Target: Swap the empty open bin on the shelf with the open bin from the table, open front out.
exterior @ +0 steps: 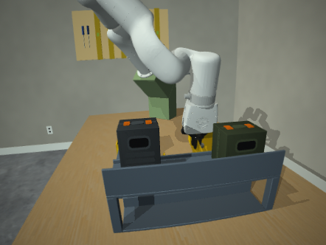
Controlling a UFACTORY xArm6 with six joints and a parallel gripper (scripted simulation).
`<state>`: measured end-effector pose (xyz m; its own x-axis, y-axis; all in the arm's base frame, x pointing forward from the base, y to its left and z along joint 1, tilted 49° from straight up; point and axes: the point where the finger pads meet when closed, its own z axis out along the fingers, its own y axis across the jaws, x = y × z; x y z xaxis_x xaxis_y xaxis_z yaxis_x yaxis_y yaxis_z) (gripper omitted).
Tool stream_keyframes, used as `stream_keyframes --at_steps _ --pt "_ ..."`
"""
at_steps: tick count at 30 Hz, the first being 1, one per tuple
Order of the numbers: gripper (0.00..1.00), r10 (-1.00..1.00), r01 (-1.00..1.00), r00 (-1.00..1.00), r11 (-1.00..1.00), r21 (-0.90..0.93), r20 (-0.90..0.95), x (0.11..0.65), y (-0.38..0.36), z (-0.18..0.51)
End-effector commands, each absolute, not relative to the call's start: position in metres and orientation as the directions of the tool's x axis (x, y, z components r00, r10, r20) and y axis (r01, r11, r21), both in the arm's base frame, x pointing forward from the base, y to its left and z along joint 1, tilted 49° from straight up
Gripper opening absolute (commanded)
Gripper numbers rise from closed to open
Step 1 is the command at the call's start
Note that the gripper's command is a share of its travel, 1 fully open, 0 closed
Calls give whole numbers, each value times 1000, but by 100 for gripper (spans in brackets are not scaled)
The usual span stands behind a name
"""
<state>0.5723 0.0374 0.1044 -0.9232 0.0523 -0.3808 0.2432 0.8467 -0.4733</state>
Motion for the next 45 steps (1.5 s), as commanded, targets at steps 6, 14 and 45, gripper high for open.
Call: stream_keyframes --at_steps 6,14,45 --pt "0 45 243 -919 848 -472 -392 576 38 107" --pt "0 35 243 -913 848 -472 -407 580 38 109" --pt "0 18 243 -902 848 -472 -432 588 38 112"
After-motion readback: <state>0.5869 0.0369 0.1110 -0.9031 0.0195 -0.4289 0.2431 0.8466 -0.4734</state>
